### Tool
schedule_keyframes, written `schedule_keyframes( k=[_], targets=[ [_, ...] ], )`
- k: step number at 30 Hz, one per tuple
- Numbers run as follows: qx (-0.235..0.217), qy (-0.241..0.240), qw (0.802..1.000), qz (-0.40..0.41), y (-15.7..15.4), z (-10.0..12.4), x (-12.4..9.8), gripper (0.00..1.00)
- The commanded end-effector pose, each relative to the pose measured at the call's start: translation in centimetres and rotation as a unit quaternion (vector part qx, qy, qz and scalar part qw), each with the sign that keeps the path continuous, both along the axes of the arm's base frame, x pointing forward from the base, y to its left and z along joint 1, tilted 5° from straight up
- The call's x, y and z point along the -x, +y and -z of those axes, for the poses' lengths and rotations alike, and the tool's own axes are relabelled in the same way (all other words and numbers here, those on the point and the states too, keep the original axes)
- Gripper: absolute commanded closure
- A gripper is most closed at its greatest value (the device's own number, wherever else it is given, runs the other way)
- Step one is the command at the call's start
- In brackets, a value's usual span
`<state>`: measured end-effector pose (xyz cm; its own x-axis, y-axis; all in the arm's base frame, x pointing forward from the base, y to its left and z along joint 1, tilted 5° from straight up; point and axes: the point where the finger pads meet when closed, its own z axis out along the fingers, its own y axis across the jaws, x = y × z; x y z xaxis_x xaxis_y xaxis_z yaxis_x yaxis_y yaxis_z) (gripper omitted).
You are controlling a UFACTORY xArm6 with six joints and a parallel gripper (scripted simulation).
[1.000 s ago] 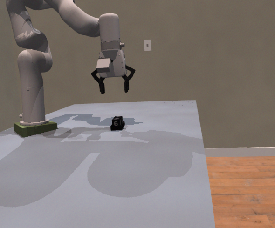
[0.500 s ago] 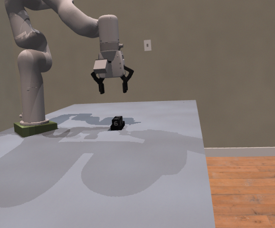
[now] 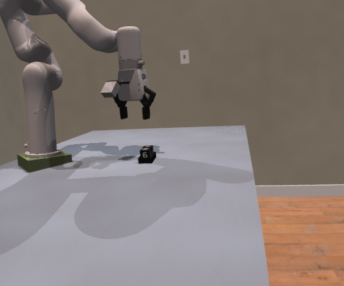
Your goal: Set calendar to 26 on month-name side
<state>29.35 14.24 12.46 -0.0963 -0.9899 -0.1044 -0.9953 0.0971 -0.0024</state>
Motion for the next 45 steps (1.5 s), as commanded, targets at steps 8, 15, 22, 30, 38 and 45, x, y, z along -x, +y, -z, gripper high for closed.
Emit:
schedule_keyframes(
  k=[8,15,22,30,38,45],
  targets=[
    [0.008,0.001,0.992,0.123,2.2,0.5,3.4,0.00],
    [0.009,0.001,0.992,0.125,2.2,0.9,3.5,0.00],
    [0.009,0.001,0.992,0.125,2.5,3.6,3.4,0.00],
    [0.009,0.001,0.992,0.125,2.8,5.9,3.4,0.00],
    [0.009,0.001,0.992,0.125,2.9,6.5,3.4,0.00],
    [0.009,0.001,0.992,0.125,2.9,6.5,3.4,0.00]
  ],
)
